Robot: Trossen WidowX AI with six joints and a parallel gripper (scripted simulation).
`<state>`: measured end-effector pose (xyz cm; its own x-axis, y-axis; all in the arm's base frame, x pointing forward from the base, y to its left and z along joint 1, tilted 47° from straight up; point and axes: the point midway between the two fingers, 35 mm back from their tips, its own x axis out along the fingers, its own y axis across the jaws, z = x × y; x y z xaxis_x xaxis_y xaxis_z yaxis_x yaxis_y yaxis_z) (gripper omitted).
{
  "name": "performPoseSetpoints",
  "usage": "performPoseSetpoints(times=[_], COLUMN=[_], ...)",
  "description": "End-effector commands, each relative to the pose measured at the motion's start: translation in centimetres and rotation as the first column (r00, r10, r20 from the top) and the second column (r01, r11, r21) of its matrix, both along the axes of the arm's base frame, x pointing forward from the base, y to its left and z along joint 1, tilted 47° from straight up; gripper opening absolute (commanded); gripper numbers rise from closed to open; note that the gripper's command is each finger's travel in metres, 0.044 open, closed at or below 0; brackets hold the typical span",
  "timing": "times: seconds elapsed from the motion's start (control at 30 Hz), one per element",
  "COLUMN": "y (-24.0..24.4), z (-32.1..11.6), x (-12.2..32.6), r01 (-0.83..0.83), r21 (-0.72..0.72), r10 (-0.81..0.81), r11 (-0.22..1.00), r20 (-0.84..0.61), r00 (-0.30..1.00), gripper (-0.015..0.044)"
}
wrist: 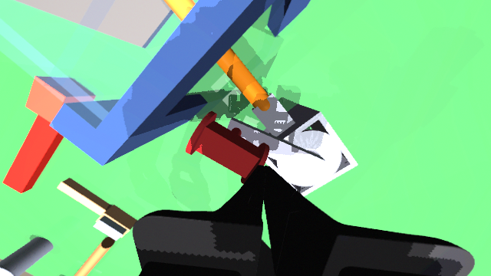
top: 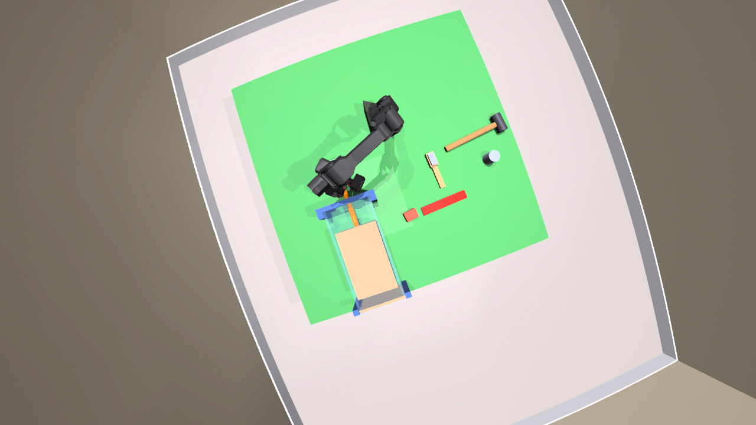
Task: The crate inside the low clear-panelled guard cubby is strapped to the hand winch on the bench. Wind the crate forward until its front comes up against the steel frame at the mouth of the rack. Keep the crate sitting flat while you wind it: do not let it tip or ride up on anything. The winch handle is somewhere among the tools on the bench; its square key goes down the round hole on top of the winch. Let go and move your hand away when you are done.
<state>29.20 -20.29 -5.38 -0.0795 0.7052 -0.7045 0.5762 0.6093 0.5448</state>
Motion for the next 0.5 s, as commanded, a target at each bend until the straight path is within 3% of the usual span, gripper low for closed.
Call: performPoseSetpoints(times=[0.0,0.47], y=[0.4,0.4], z=[0.4,2.3], x=[-0.2,-0.8], r01=[0.004,0.025], r21=[0.003,-0.011], r10=[-0.004,-0.025], r11=[1.000,1.000], r20=[-0.001,0.001], r00=[1.000,1.000], gripper=[0.0000,0.0000])
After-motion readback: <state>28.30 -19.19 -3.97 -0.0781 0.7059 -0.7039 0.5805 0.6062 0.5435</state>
